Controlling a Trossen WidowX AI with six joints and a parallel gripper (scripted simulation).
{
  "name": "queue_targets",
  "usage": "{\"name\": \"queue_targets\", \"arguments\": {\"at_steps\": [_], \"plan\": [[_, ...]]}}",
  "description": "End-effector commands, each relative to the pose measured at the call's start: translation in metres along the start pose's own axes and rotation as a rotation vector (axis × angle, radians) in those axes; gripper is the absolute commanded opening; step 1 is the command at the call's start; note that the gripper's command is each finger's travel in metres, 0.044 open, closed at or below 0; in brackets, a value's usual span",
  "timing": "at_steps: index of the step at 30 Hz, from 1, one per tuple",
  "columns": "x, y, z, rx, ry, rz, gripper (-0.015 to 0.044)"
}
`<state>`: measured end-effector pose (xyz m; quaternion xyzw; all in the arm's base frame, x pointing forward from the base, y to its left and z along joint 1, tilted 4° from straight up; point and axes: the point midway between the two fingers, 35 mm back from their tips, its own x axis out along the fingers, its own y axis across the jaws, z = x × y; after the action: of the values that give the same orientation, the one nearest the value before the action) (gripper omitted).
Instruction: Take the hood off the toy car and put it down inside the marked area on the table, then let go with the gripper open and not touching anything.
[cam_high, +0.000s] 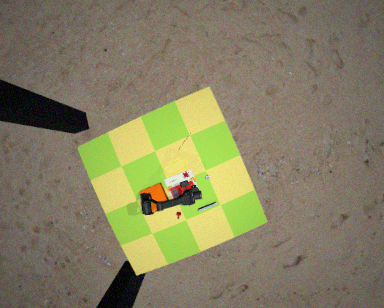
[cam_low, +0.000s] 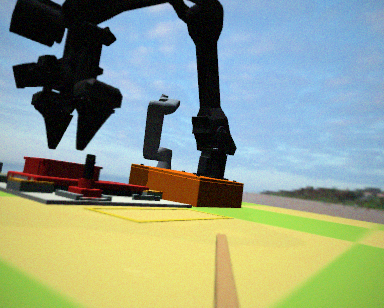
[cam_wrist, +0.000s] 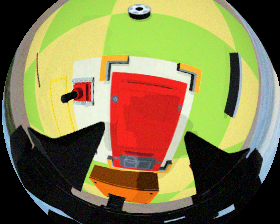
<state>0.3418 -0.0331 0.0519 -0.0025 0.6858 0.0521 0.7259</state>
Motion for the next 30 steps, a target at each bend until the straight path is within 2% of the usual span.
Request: {"name": "queue_targets", "arguments": {"at_steps": [1,30], "plan": [[0.006,0.0,-0.003,0.004,0.01,-0.001,0.044],[0.021,0.0,-0.004,0.004,0.01,-0.001,0.044]]}}
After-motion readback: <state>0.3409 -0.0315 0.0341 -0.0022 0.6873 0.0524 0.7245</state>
